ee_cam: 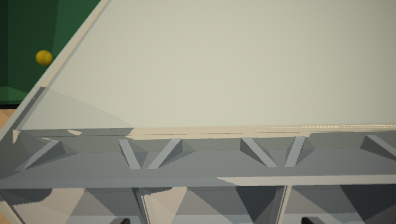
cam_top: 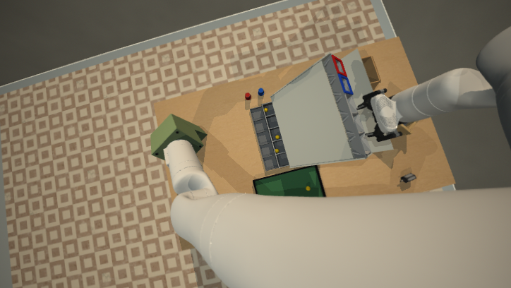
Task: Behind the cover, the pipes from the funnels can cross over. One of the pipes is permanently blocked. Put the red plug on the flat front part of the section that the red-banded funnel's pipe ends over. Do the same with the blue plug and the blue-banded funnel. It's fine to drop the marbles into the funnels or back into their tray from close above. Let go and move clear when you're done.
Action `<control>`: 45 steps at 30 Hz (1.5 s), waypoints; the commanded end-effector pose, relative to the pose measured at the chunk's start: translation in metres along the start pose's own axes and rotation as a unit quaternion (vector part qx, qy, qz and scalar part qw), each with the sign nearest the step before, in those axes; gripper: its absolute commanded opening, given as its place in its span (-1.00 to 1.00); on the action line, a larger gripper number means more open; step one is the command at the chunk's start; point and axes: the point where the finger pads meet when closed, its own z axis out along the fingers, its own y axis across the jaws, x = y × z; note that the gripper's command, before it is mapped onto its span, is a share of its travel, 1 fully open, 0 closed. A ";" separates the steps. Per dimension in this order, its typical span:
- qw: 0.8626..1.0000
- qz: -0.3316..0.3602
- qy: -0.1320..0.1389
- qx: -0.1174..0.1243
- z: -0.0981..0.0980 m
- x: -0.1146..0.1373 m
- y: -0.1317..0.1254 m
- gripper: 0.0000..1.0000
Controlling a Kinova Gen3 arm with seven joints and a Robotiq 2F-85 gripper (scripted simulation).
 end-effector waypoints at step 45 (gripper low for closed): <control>1.000 0.000 -0.001 0.000 -0.031 -0.001 0.001 1.00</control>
